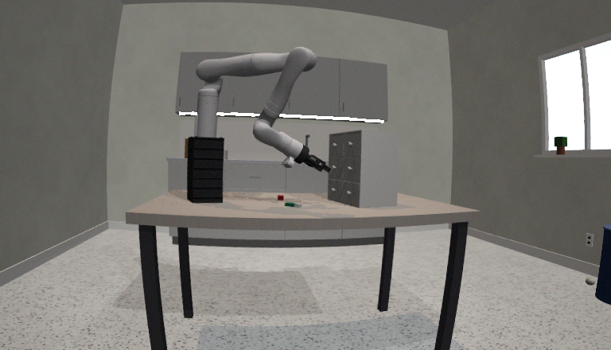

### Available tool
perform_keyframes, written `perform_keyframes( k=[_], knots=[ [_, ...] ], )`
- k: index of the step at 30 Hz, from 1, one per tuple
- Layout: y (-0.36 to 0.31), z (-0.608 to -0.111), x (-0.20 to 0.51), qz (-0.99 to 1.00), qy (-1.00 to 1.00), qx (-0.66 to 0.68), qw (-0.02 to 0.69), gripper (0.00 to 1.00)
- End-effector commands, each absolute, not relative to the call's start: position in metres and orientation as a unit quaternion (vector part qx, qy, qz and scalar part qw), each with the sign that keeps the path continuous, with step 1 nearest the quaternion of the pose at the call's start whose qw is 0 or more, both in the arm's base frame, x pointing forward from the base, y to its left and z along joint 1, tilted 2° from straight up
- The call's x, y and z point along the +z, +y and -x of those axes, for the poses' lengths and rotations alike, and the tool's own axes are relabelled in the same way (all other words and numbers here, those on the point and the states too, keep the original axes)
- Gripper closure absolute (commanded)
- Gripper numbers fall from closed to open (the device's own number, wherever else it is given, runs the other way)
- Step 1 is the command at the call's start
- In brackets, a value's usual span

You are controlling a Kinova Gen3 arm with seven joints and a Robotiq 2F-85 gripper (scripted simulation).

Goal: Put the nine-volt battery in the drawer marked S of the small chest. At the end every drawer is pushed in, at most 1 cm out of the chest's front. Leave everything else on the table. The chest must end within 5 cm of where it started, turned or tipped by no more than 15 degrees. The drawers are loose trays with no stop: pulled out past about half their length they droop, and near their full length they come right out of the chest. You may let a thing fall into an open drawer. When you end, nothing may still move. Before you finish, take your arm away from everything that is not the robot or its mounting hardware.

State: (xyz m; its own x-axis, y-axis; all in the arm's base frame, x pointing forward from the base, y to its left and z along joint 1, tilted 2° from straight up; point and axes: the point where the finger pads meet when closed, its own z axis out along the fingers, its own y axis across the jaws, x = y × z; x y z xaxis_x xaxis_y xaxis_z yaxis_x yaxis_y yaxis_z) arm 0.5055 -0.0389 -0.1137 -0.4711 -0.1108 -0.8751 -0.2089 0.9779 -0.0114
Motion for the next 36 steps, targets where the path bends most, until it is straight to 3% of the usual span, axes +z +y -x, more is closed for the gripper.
perform_keyframes(
  k=[1, 36],
  knots=[
    [-0.040, -0.516, -0.087, 0.105, 0.861, 0.042, 0.497, 0.00],
    [-0.046, -0.485, -0.050, 0.112, 0.968, 0.009, 0.225, 0.00]
  ],
)
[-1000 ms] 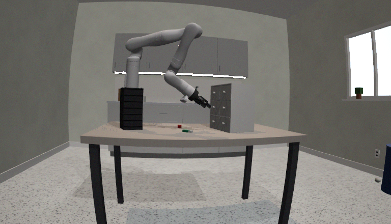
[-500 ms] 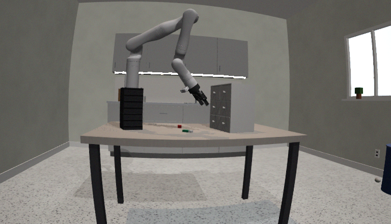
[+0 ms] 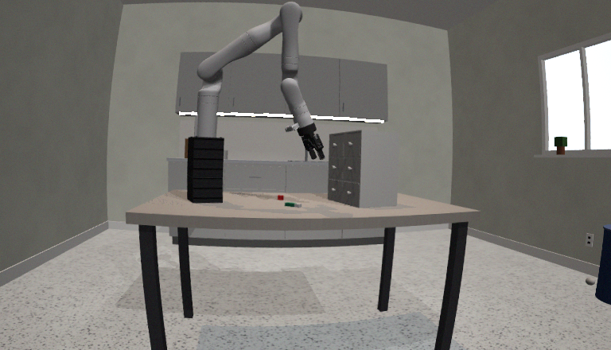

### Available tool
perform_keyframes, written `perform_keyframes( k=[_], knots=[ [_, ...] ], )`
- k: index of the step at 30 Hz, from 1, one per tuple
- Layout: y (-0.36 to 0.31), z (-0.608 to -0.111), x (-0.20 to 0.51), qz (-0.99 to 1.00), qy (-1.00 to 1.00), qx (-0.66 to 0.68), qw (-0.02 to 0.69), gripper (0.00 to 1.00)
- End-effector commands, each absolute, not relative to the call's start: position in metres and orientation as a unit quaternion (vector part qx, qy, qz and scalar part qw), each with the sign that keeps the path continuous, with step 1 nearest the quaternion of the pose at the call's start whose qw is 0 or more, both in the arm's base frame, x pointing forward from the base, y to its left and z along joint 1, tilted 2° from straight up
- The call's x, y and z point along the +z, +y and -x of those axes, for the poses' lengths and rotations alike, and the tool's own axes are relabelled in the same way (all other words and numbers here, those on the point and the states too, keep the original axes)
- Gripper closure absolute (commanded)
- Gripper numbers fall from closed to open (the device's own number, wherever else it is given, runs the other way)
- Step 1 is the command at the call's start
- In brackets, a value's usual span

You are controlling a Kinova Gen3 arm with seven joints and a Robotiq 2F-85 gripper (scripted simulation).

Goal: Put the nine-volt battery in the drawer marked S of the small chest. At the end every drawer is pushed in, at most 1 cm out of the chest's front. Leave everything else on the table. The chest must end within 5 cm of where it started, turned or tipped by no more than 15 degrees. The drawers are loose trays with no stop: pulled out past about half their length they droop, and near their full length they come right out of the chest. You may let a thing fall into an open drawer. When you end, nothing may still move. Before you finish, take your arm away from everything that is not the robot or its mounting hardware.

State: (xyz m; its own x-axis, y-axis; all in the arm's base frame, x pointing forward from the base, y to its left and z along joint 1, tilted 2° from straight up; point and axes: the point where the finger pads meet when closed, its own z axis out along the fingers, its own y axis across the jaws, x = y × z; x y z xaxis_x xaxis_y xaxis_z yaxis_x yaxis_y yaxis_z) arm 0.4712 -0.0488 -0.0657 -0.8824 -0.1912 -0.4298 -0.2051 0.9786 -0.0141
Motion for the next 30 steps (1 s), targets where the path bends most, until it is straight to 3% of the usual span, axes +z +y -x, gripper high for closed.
perform_keyframes(
  k=[1, 30],
  knots=[
    [-0.046, -0.484, -0.048, 0.111, 0.970, 0.008, 0.217, 0.00],
    [-0.049, -0.467, -0.028, 0.111, 0.992, -0.011, 0.051, 0.00]
  ],
)
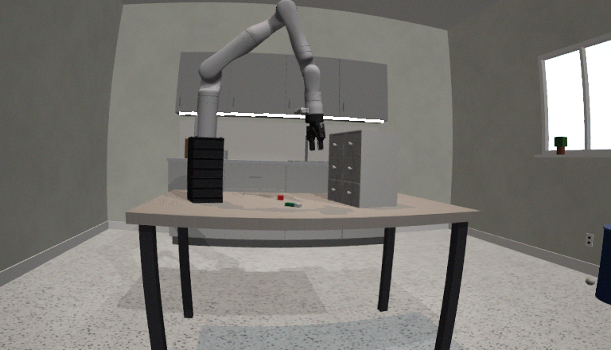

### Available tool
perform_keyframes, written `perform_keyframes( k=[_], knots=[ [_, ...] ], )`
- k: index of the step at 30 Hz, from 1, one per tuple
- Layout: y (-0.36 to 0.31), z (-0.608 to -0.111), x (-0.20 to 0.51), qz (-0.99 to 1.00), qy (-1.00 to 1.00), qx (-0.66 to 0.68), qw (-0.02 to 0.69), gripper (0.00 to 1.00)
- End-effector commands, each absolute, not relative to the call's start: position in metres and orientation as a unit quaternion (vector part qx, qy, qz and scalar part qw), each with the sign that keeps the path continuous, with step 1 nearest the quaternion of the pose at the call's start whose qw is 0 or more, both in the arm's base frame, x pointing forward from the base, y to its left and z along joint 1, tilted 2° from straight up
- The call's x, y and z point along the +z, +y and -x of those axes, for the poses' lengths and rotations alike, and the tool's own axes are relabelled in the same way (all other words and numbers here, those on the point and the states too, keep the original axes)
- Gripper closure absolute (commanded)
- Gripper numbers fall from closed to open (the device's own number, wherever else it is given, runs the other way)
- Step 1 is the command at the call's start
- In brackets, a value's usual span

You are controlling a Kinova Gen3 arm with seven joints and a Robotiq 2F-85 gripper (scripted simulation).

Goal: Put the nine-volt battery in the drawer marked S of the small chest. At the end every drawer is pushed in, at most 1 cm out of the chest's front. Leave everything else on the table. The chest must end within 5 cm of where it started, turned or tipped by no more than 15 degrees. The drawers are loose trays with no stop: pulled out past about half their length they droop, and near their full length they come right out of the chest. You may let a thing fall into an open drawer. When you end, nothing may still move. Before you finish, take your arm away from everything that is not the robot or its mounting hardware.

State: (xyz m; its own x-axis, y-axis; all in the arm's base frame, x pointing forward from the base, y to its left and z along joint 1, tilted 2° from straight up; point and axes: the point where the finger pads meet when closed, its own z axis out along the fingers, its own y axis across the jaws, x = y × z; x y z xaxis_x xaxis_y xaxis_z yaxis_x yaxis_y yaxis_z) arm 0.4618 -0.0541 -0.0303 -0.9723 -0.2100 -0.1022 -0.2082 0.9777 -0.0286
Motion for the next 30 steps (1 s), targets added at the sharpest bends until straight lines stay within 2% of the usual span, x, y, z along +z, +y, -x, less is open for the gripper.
perform_keyframes(
  k=[1, 30],
  knots=[
    [-0.0493, -0.4669, -0.0274, 0.111, 0.993, -0.011, 0.047, 0.00],
    [-0.0498, -0.4624, -0.0208, 0.111, 0.994, -0.015, 0.005, 0.00]
  ],
)
